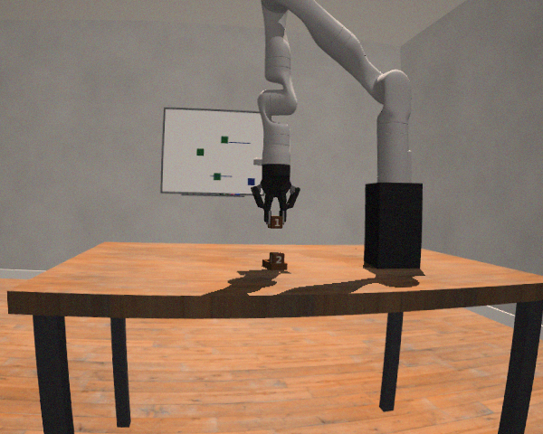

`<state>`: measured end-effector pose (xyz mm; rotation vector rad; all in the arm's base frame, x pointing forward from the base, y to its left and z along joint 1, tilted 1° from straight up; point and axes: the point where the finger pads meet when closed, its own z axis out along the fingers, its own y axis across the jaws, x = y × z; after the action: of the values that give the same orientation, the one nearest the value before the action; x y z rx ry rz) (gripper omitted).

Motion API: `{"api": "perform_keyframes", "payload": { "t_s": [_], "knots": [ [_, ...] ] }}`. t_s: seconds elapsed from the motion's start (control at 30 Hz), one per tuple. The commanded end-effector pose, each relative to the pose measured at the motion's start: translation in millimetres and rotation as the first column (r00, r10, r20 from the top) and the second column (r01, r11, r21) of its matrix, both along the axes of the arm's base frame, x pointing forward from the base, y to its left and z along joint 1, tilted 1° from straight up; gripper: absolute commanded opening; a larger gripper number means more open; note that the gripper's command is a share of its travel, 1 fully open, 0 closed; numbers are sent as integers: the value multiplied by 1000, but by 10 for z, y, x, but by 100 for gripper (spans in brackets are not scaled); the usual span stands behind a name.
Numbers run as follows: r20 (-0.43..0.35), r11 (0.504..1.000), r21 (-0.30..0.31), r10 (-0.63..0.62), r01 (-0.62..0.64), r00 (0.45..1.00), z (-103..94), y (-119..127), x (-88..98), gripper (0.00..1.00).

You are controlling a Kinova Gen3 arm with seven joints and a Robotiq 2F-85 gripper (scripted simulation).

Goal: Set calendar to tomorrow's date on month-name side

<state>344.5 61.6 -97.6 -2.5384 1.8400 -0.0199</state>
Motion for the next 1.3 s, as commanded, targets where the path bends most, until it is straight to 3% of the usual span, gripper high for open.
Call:
{"api": "perform_keyframes", "payload": {
  "t_s": [0.0,0.5,0.73,0.83,1.0,1.23,1.27],
  "knots": [
    [11,1000,4,-12,12,1000,53,-26,47,28],
    [12,1000,4,1,-1,1000,55,-35,53,28],
    [17,995,2,102,-102,995,47,-101,100,28],
    [22,976,-1,219,-219,976,37,-180,149,28],
    [25,882,-11,471,-471,882,16,-368,237,28],
    [12,628,-23,778,-778,628,-13,-674,306,28],
    [12,628,-23,778,-778,628,-13,-674,306,28]
  ]
}}
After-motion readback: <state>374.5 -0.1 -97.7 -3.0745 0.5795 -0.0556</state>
